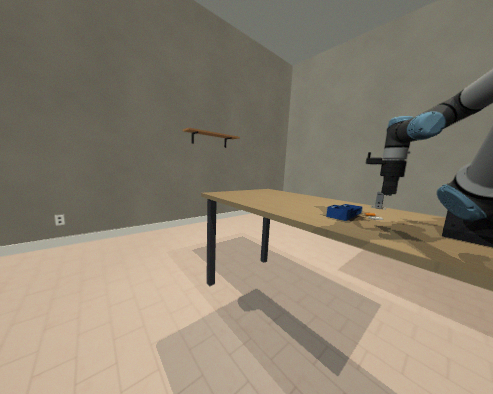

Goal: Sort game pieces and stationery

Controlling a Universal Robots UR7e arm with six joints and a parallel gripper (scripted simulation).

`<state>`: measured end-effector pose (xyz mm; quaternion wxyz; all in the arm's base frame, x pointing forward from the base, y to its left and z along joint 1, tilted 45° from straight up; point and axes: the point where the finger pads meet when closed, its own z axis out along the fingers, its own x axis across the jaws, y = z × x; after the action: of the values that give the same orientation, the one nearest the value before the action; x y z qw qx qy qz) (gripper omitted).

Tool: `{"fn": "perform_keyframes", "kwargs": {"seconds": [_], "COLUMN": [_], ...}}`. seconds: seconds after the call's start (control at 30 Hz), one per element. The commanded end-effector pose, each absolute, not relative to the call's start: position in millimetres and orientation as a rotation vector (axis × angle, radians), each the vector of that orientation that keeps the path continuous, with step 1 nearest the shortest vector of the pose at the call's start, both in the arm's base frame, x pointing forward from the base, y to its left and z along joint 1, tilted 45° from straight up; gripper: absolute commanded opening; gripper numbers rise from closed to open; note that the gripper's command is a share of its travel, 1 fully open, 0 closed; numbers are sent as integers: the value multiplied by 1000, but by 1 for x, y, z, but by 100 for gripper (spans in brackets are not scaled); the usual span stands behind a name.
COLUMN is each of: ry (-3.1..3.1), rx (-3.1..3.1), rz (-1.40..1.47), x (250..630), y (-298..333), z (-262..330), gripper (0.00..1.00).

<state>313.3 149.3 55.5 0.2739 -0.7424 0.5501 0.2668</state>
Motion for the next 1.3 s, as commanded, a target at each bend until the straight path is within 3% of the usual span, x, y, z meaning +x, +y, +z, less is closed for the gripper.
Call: {"fn": "perform_keyframes", "kwargs": {"seconds": [0.0, 0.4, 0.9, 1.27], "ry": [1480, 1480, 983, 660], "rx": [-1997, -1997, -2214, -2305], "rz": [717, 717, 519, 383], "x": [319, 361, 434, 436], "y": [150, 164, 189, 190], "z": [58, 67, 82, 82], "gripper": [49, 49, 49, 49]}}
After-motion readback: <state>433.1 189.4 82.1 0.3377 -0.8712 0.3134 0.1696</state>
